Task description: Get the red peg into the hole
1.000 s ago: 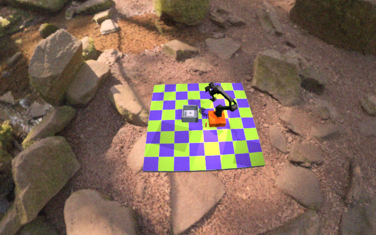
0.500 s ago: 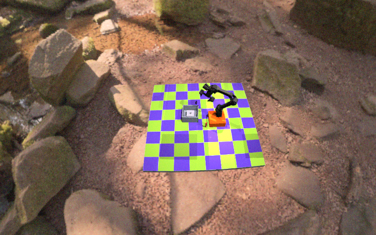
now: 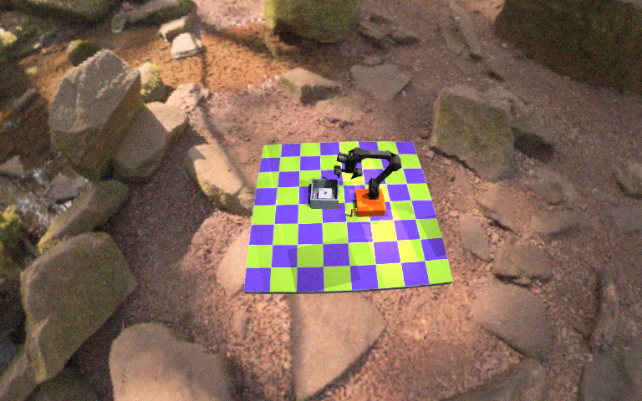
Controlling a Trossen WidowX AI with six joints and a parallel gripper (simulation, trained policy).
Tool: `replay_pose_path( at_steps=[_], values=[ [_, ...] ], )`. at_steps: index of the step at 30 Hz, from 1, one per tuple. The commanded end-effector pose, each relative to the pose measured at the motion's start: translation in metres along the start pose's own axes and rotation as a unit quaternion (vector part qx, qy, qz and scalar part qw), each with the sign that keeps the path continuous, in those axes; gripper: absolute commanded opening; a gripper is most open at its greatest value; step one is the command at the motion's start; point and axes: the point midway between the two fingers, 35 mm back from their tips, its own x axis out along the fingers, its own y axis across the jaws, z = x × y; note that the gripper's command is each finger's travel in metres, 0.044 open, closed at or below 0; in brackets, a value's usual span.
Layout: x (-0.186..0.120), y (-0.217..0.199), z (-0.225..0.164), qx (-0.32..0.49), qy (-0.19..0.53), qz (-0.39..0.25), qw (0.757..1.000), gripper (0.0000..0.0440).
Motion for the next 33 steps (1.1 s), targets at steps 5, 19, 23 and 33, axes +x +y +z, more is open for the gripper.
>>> replay_pose_path(
  at_steps=[5,19,23,33],
  values=[
    [0.008,0.004,-0.038,-0.1,0.027,-0.044,0.994,0.044],
    [0.026,-0.015,-0.113,-0.243,0.064,-0.139,0.958,0.044],
    [0.033,-0.023,-0.13,-0.273,0.067,-0.16,0.946,0.044],
    [0.057,-0.038,-0.162,-0.325,0.068,-0.18,0.926,0.044]
  ],
)
